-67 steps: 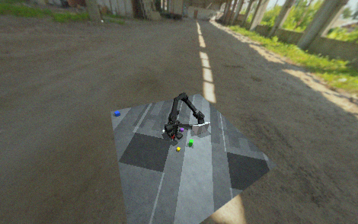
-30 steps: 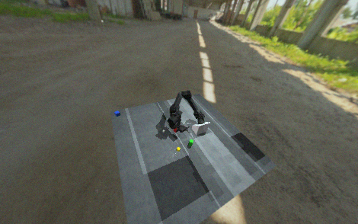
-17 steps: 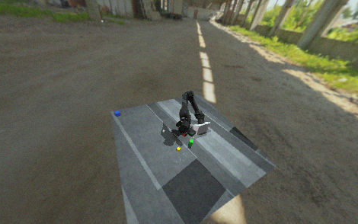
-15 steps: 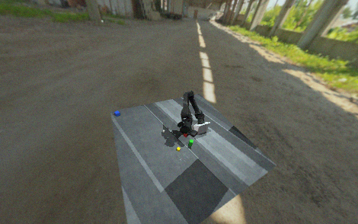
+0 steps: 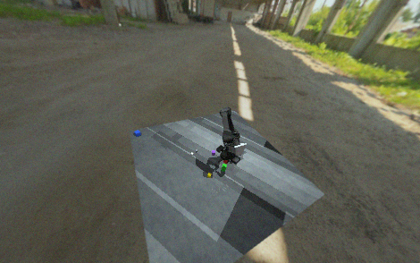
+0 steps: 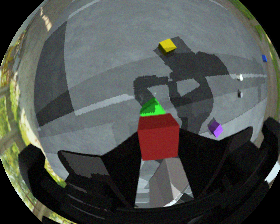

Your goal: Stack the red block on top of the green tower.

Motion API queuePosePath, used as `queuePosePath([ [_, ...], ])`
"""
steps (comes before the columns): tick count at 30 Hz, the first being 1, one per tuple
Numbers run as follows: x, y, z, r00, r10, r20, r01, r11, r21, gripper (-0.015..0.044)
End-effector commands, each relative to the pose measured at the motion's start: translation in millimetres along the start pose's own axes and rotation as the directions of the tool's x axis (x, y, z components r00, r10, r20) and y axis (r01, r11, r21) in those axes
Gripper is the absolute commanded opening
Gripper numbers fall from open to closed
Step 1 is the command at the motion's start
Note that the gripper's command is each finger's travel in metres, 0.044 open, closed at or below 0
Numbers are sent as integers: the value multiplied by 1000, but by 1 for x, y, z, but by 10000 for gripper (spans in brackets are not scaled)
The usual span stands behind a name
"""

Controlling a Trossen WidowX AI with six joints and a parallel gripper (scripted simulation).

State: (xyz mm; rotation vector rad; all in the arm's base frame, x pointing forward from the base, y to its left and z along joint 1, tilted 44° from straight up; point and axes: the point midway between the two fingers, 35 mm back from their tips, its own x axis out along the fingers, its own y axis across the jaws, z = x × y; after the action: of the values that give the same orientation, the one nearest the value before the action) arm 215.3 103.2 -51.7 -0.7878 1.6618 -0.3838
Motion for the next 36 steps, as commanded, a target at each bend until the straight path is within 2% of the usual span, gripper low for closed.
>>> queuePosePath([
  [1,17,0,-2,1000,-4,-10,4,1000,1,0],
  [13,50,-1,-2,1000,-5,-10,5,1000,2,0],
  [36,52,-1,-2,1000,-5,-10,5,1000,2,0],
])
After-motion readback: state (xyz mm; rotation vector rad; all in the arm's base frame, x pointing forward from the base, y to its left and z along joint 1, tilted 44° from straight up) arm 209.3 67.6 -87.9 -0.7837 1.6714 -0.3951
